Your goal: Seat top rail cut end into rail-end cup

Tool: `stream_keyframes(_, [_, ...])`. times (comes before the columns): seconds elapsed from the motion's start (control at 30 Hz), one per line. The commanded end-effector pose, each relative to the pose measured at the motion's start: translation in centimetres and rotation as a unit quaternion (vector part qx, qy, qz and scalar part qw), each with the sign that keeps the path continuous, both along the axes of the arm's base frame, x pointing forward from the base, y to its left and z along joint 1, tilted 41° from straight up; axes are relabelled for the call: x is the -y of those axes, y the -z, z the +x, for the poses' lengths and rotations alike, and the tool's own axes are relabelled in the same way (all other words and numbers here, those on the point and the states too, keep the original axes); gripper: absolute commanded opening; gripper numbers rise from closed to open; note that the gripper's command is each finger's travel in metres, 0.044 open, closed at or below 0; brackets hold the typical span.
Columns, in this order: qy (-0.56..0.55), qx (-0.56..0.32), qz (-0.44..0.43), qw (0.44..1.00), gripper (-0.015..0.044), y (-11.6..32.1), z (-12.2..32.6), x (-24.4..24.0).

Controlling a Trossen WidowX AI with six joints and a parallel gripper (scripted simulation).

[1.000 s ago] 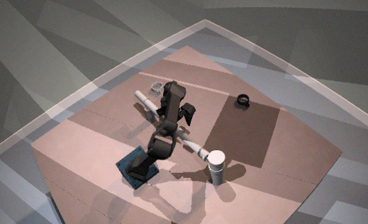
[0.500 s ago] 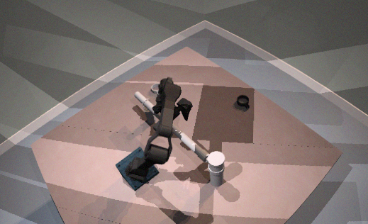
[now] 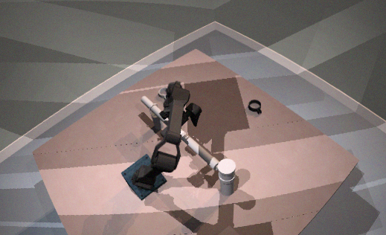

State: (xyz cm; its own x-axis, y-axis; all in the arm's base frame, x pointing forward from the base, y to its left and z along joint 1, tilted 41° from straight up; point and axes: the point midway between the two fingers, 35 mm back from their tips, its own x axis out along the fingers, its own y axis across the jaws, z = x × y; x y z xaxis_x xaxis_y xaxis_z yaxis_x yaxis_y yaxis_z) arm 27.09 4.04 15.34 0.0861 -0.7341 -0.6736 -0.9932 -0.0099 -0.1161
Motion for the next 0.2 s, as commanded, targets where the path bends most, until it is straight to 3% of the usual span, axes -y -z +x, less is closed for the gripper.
stream_keyframes(0.0, [-0.001,-0.003,0.001,1.0,0.044,0.01,-0.06,-0.02])
stream_keyframes(0.17, [-0.001,-0.003,0.001,1.0,0.044,0.01,-0.06,-0.02])
